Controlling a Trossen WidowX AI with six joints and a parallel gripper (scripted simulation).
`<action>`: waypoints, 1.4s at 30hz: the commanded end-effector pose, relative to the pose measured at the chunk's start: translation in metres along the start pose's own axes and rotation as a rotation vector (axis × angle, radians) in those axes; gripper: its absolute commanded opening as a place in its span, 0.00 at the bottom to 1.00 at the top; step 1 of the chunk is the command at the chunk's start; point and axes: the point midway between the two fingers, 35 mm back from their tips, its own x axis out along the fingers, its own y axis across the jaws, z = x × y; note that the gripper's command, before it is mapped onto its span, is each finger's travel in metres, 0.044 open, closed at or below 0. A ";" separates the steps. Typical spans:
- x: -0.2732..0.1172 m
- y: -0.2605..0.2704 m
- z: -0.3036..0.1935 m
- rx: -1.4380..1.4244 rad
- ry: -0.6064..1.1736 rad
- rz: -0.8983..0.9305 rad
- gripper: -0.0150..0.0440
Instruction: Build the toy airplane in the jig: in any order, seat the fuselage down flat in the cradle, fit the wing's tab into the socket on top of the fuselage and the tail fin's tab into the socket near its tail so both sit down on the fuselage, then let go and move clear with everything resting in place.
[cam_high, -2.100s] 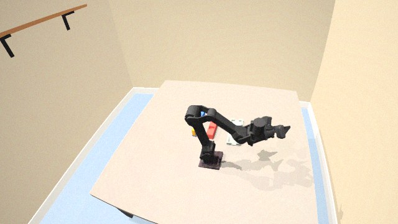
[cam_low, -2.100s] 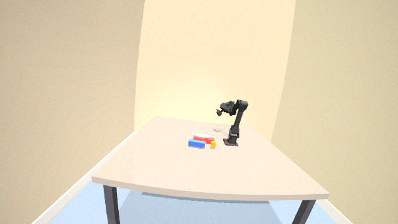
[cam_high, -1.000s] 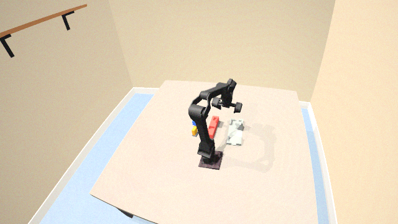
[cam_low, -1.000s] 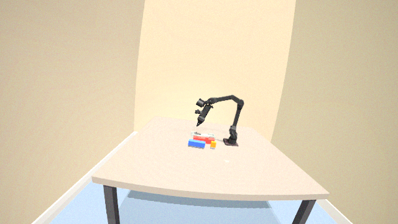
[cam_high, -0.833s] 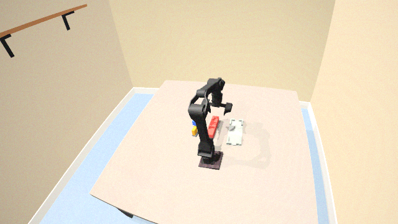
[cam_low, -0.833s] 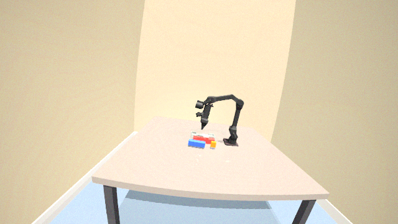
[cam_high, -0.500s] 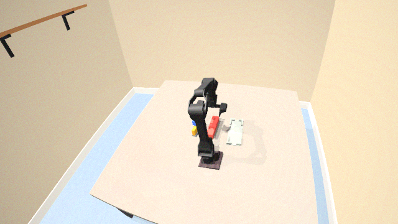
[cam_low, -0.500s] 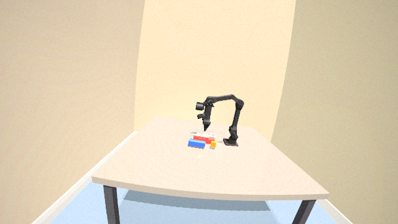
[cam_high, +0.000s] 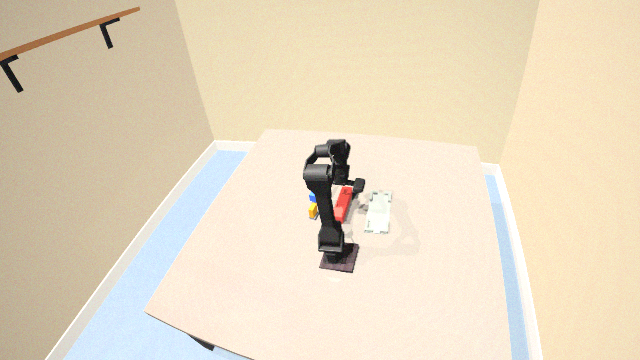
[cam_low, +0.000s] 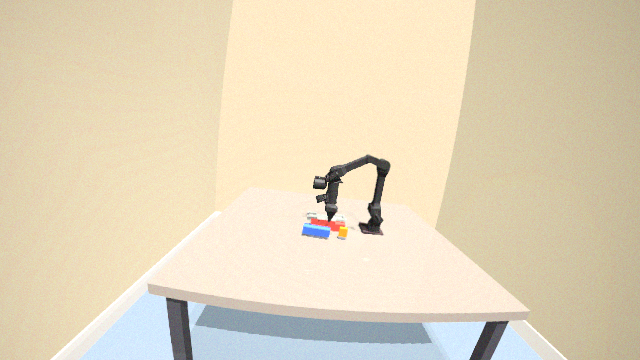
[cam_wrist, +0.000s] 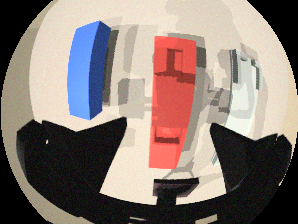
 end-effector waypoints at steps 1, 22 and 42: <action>0.006 -0.001 0.000 0.004 0.002 -0.005 1.00; 0.040 -0.001 0.000 0.004 0.002 -0.005 1.00; 0.051 -0.001 -0.001 0.004 0.002 -0.005 0.57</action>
